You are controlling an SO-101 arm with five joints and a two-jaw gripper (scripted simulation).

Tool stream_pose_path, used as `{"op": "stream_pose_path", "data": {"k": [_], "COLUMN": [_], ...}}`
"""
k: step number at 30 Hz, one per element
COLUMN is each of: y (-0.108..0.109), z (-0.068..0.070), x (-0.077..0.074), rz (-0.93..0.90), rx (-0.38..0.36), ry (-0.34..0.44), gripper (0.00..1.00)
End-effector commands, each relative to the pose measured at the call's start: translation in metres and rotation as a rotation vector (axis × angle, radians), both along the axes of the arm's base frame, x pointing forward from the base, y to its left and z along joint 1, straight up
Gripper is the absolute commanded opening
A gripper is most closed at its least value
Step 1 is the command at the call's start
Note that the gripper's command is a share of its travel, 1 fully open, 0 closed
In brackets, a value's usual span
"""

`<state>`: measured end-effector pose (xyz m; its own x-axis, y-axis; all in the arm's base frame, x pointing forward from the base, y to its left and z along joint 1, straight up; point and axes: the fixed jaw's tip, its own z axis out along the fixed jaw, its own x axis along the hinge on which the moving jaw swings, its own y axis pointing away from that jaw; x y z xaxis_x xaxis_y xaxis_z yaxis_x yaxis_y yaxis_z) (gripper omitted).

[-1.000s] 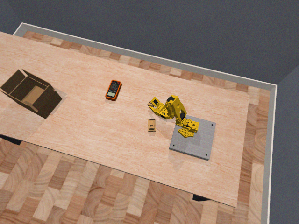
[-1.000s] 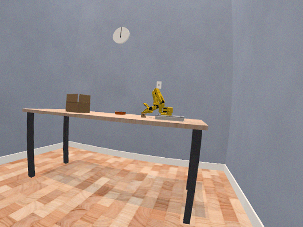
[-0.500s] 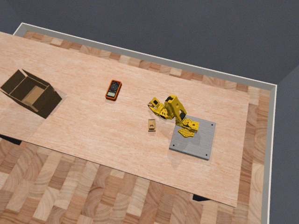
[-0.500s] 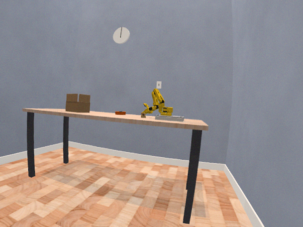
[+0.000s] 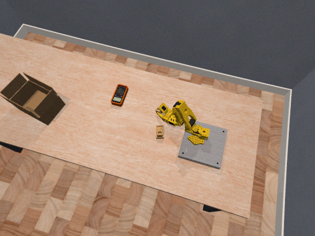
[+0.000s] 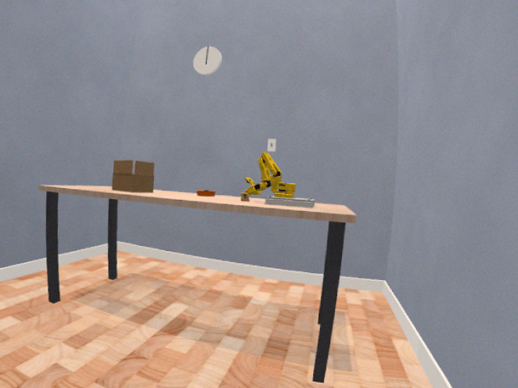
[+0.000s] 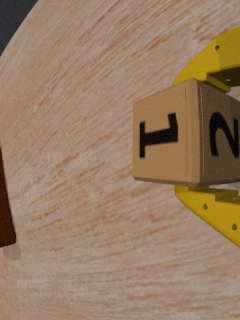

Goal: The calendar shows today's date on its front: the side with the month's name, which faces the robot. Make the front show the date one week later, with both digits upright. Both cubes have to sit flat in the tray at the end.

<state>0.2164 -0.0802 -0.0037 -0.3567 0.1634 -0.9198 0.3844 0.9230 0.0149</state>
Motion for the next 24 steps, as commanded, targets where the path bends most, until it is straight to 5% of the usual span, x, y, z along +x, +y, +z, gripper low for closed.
{"op": "stream_pose_path", "data": {"k": [1,15,24], "y": [-0.0016,-0.0016,-0.0016], "z": [-0.0002,-0.002,-0.002], "x": [0.0001,0.0,0.0], "rz": [-0.003,-0.003,-0.003], "rx": [-0.01,-0.011,-0.011], "ry": [-0.005,-0.005,-0.005], "gripper": [0.0,0.0,0.15]}}
